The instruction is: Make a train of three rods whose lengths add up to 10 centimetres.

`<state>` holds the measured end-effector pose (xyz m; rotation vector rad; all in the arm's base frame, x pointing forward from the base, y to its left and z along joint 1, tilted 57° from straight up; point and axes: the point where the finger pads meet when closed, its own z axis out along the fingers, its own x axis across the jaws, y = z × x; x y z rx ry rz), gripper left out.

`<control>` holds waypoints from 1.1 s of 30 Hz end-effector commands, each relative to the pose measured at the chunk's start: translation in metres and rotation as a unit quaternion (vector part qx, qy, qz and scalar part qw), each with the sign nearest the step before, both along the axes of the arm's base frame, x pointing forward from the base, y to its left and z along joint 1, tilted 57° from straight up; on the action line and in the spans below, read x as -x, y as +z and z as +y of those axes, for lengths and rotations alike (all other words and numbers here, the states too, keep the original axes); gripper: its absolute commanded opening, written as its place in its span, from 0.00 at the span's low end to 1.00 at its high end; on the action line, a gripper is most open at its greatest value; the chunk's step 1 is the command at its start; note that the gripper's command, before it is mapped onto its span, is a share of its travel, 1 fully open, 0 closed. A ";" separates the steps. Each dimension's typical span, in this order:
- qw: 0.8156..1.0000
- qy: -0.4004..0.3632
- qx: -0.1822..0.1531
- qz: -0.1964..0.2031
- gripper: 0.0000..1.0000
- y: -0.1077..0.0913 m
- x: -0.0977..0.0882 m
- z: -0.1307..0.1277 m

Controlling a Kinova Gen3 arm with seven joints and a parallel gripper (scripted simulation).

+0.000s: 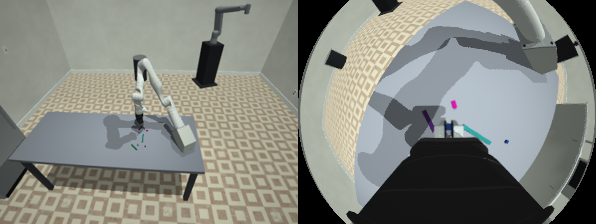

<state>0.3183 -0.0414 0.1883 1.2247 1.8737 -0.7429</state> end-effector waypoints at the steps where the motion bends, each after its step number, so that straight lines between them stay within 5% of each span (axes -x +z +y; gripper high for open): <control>1: 1.000 0.000 0.000 0.000 0.24 -0.001 0.000 -0.001; 33: 1.000 0.000 0.000 0.000 0.24 -0.046 -0.024 -0.068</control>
